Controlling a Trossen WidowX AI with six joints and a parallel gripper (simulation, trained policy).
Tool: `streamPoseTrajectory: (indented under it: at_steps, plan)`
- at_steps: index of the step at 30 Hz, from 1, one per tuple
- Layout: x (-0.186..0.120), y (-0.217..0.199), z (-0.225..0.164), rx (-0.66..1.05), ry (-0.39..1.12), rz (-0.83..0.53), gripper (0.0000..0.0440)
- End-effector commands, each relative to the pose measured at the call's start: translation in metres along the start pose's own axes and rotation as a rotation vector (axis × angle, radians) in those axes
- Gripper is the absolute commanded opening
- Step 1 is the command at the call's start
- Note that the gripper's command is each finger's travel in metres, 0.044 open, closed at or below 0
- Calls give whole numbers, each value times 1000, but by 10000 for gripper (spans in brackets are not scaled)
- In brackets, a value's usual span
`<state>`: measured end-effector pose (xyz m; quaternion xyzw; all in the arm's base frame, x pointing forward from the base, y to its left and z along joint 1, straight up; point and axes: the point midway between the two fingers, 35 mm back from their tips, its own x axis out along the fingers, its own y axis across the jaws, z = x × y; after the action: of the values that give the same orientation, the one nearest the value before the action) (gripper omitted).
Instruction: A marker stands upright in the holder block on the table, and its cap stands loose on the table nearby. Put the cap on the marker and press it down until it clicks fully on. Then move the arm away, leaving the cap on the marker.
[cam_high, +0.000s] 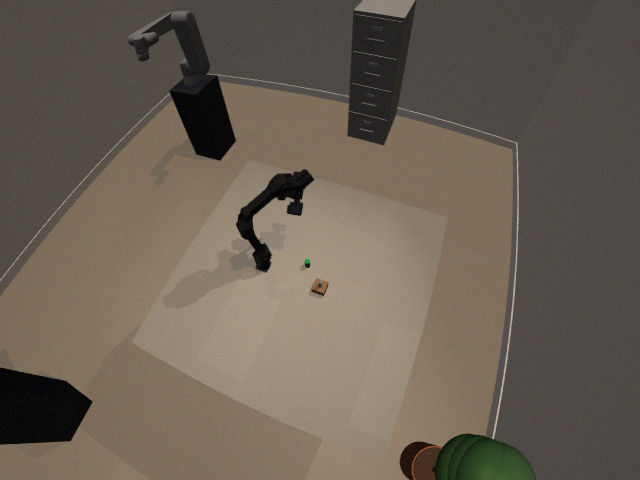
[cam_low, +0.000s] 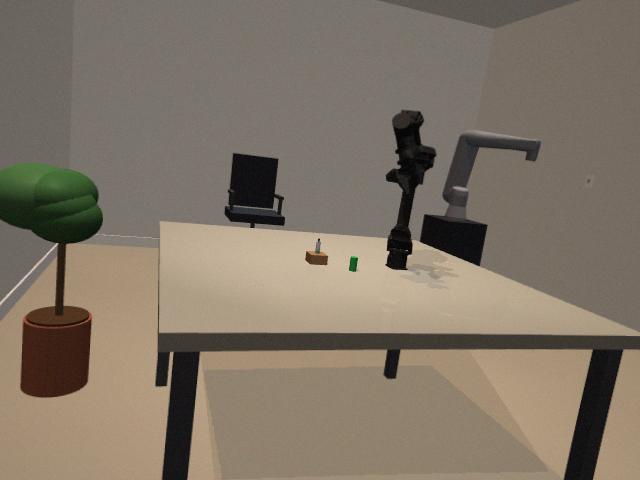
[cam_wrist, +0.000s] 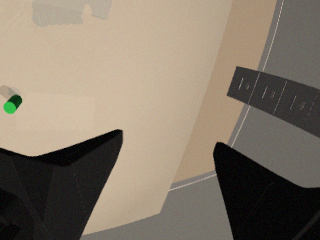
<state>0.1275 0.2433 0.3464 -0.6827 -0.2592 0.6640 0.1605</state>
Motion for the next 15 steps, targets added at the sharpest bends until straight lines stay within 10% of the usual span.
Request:
streamPoseTrajectory:
  at_steps: [1,15]
  plan:
    - [4,6,-7,11,3,23,315]
    - [10,30,-36,56,34,87,315]
